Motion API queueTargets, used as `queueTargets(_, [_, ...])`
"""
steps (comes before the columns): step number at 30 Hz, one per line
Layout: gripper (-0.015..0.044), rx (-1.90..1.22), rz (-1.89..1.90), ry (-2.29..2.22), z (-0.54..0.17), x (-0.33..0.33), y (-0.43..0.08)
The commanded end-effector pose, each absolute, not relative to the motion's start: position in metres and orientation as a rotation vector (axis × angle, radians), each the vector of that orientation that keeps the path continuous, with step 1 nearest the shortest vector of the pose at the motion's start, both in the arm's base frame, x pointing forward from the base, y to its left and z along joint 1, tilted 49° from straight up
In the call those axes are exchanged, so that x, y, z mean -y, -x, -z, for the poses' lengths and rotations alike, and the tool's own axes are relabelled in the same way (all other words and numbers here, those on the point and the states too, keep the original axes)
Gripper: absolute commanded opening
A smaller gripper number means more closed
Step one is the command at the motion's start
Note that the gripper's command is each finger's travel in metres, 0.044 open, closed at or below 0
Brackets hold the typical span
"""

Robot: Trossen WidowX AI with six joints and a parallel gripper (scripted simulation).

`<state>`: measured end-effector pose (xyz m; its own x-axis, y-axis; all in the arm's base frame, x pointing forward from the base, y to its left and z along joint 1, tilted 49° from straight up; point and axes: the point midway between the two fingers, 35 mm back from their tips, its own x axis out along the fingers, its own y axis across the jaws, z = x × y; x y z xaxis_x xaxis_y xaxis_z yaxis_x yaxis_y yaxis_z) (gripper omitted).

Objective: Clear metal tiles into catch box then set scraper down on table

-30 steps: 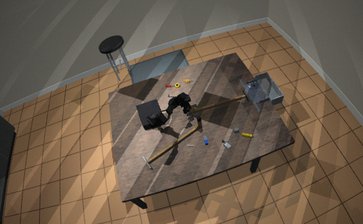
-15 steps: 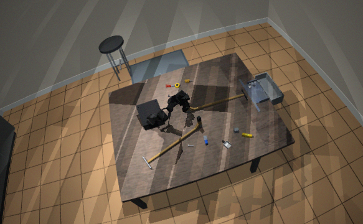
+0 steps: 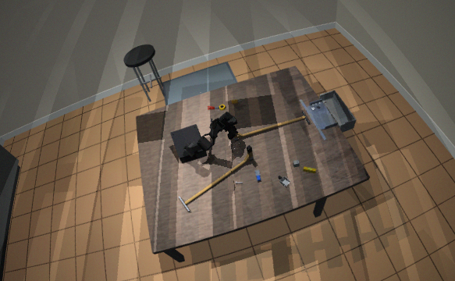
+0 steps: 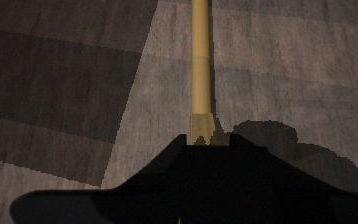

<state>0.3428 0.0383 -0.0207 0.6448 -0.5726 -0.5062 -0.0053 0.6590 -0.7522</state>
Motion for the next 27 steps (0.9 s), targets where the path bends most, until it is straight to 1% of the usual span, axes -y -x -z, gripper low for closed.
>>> queueTargets(1, [0.0000,-0.817,0.358,0.802,0.023,-0.042,-0.349])
queueTargets(27, [0.0000,-0.819,0.340,0.802,0.028,-0.051,-0.390])
